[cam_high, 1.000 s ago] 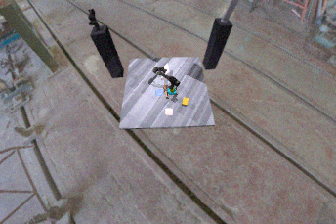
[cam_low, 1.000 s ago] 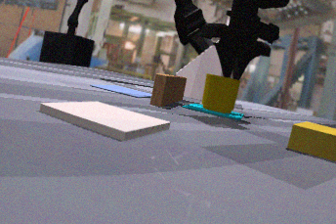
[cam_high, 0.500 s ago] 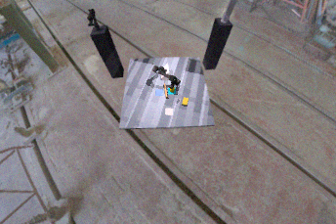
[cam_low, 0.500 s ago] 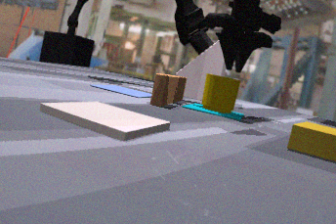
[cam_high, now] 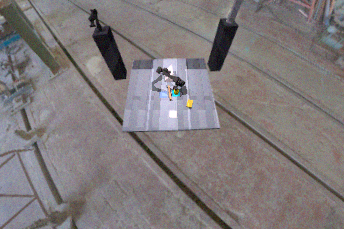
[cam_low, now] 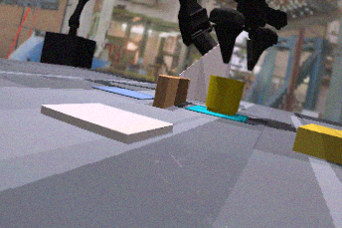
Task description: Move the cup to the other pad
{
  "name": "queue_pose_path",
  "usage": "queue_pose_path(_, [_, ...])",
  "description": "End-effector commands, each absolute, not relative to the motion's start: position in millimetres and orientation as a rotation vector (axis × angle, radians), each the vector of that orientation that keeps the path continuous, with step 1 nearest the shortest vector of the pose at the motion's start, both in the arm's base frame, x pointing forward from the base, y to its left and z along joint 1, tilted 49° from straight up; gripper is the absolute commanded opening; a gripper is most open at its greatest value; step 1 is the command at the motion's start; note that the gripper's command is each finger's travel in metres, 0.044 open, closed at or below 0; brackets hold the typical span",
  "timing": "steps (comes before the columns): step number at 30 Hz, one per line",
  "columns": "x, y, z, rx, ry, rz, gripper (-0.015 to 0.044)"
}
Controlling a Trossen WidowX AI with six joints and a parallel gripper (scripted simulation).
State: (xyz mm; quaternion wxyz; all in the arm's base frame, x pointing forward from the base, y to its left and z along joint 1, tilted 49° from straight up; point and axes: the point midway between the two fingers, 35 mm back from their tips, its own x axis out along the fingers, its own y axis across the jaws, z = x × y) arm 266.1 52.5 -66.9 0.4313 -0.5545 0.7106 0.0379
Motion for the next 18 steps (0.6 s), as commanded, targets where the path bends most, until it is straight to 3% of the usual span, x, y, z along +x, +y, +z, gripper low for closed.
queue_pose_path(1, [269, 67, -55, -1.366, 1.757, 0.094, 0.044])
queue_pose_path(18, [266, 91, -37, -1.374, 1.754, 0.096, 0.044])
